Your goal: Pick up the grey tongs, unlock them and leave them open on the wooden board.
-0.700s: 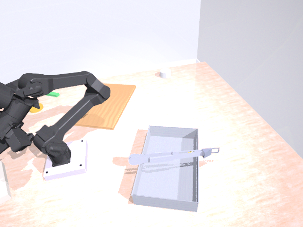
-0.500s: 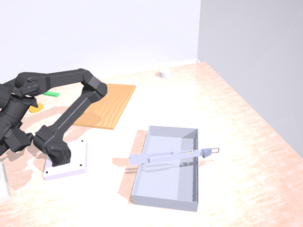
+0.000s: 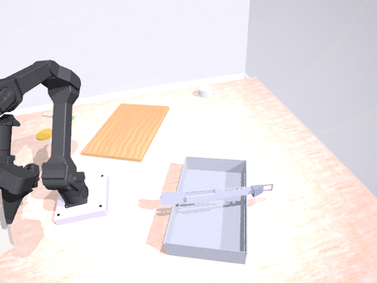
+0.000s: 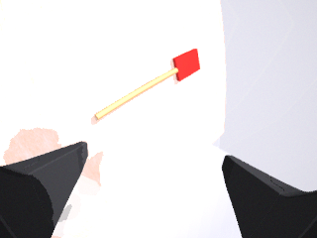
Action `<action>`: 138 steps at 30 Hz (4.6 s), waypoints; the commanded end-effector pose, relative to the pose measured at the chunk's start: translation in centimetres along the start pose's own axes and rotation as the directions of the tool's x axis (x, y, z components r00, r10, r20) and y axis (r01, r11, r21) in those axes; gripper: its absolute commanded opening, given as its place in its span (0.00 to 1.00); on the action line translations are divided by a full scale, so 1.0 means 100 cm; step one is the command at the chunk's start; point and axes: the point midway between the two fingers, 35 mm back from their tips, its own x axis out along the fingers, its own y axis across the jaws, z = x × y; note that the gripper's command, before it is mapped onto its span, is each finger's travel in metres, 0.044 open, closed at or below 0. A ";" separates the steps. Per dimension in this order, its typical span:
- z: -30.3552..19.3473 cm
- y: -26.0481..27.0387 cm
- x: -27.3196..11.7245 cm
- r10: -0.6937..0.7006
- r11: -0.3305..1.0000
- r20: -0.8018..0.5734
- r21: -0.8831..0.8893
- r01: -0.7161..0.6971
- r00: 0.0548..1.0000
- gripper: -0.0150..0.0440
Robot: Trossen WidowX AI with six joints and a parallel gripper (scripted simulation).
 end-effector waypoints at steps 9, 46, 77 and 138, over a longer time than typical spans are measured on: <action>0.145 -0.015 0.007 0.254 0.967 0.258 -0.053 -0.249 0.932 1.00; 0.385 0.234 -0.084 0.637 0.759 0.063 -0.228 -0.610 0.769 1.00; 0.390 0.263 -0.049 0.636 0.759 0.063 -0.228 -0.610 0.769 1.00; 0.386 0.208 -0.116 0.636 0.759 0.063 -0.229 -0.610 0.769 0.00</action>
